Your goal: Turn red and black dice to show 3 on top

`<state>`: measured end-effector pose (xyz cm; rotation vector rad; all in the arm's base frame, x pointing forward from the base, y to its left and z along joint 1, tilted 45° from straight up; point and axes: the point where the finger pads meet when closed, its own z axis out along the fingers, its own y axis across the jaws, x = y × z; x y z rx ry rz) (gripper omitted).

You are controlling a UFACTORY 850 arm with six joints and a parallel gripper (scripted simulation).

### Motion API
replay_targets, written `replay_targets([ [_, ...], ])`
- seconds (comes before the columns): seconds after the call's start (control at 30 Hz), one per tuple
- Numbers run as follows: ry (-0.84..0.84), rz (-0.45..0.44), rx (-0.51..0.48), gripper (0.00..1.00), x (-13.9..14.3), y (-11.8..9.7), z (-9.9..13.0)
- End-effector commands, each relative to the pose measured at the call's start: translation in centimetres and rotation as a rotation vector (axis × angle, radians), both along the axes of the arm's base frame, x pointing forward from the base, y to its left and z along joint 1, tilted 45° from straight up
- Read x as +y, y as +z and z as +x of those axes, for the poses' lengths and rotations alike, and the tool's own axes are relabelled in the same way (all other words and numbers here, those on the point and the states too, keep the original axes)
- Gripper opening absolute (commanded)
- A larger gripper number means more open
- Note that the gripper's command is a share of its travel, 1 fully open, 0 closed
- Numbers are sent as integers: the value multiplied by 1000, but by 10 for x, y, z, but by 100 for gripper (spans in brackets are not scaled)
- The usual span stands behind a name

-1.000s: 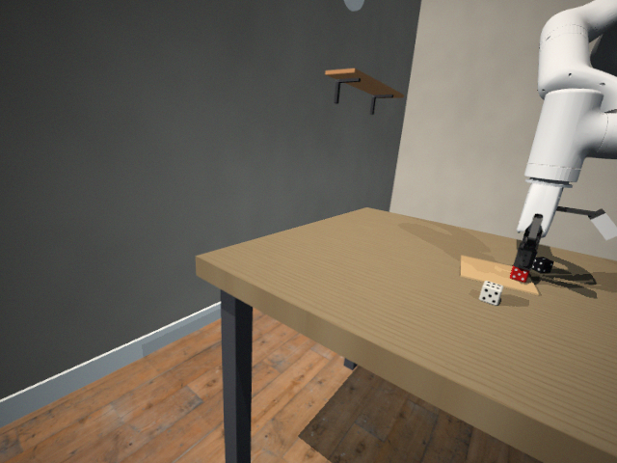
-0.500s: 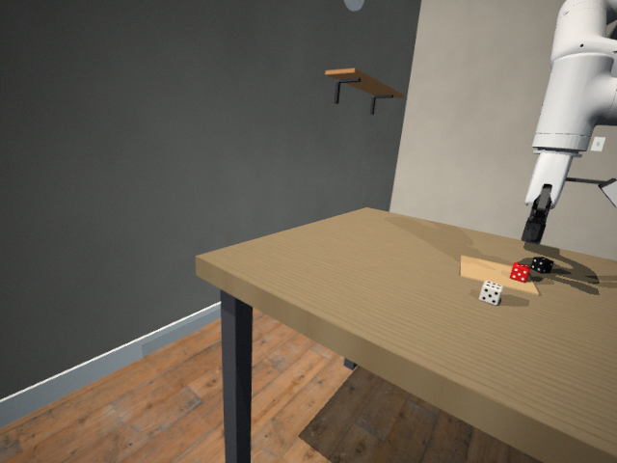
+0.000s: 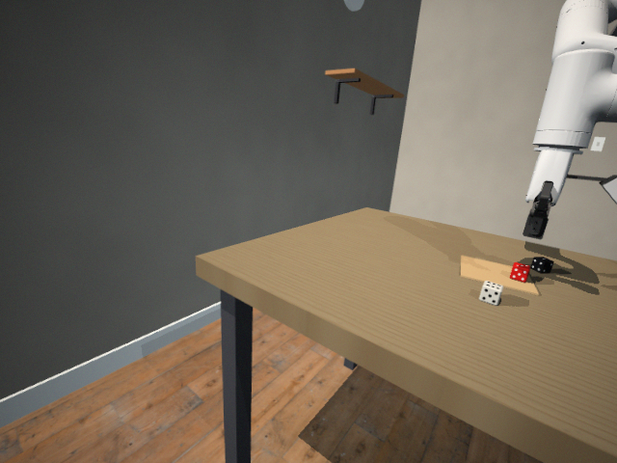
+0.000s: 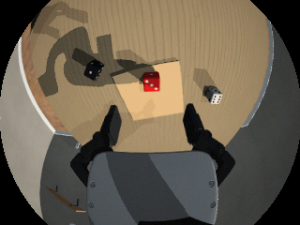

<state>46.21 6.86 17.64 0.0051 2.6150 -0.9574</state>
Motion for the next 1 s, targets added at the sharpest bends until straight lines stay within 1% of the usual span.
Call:
replay_targets([
  [0.0,0,1,-1,100,1,0,0],
  [0.33,13,-5,10,100,-2,2,0],
  [0.4,51,-22,43,100,-8,6,-2],
  [0.5,151,-67,132,100,-25,16,-8],
  [0.6,205,-92,180,100,-34,21,-12],
  [0.63,207,-93,181,100,-34,21,-12],
  [0.67,248,-112,217,100,-41,25,-15],
  [0.77,258,-116,226,100,-43,26,-16],
  [0.8,310,-141,272,100,-51,30,-20],
  [0.83,340,-154,298,100,-56,33,-22],
  [0.9,363,-165,319,100,-60,35,-24],
  [0.97,411,-188,361,100,-67,39,-28],
])
